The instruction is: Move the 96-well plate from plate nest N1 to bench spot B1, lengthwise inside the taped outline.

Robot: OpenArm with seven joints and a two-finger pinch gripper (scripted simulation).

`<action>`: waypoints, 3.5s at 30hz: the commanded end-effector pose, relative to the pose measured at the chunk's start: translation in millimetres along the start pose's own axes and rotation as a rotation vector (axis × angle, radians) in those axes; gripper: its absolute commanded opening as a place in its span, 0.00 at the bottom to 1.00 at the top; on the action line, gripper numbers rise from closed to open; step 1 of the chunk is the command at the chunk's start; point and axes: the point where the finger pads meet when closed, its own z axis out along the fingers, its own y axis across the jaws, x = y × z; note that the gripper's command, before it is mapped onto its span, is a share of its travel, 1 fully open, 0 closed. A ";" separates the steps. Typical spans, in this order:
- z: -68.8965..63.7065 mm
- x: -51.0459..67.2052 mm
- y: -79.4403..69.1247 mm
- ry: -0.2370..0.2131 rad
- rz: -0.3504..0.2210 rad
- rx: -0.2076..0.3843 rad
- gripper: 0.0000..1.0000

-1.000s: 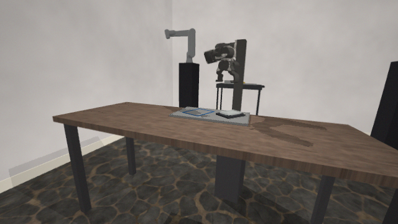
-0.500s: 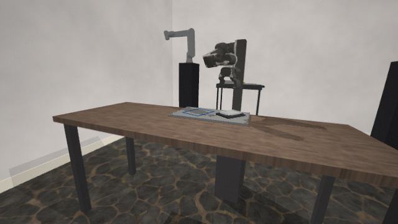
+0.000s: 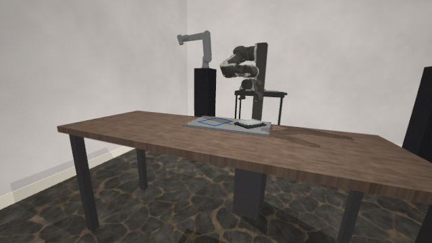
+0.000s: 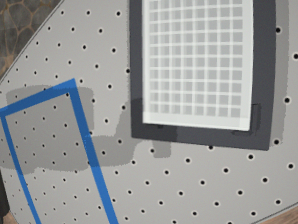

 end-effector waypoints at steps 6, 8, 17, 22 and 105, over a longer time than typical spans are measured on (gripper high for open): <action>-7.9 -9.8 6.5 -0.034 0.022 -0.034 0.77; -7.9 -9.8 6.5 -0.034 0.022 -0.034 0.77; 23.8 17.9 -5.6 -0.034 0.022 -0.034 0.77; 23.8 17.9 -5.6 -0.034 0.022 -0.034 0.77; 52.5 41.3 -17.0 -0.033 0.022 -0.034 0.77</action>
